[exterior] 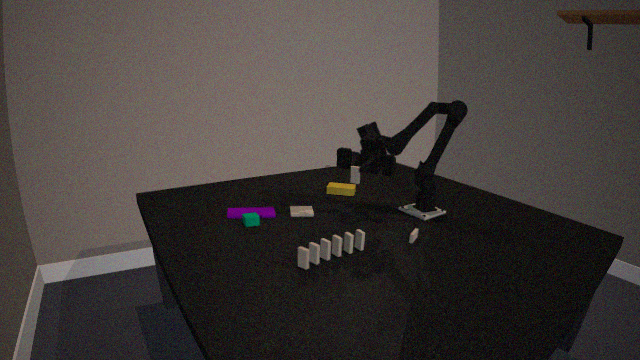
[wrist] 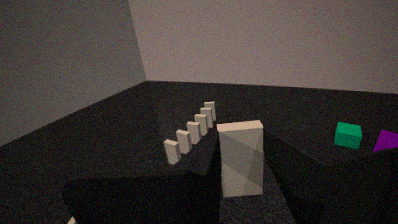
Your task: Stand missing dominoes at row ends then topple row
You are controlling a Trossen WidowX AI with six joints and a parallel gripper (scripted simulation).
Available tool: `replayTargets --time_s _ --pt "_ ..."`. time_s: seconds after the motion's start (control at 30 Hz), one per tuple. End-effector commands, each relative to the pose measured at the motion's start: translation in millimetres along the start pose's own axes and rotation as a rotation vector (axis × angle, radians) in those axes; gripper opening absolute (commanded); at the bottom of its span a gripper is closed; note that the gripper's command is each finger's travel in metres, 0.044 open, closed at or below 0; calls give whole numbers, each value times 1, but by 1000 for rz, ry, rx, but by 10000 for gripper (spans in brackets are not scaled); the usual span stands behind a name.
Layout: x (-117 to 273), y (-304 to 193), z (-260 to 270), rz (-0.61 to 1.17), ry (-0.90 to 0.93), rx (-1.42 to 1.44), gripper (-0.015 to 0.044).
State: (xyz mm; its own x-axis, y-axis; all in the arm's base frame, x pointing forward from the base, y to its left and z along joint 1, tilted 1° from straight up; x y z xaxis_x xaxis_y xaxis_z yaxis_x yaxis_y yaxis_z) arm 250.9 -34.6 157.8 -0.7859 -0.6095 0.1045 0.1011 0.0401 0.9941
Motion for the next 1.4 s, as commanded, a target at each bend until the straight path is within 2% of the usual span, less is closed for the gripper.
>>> replayTargets --time_s 0.0,1.37 --pt "0 -2 1 -2 5 -6 107" --pt "-15 -84 -13 0 2 -3 107"
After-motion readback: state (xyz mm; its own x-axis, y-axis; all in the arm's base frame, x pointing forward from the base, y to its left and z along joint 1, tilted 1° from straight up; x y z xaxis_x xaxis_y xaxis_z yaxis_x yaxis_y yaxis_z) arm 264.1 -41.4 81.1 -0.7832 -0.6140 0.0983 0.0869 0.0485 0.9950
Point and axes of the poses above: the point midway between the two fingers, 35 mm back from their tips, its own x axis back along the fingers, its own z axis across the jaws, y = z × x, the point moved 1 cm from there along x, back along the fingers, and after that the axes turned 3 degrees about -x, right-handed, at the moved point
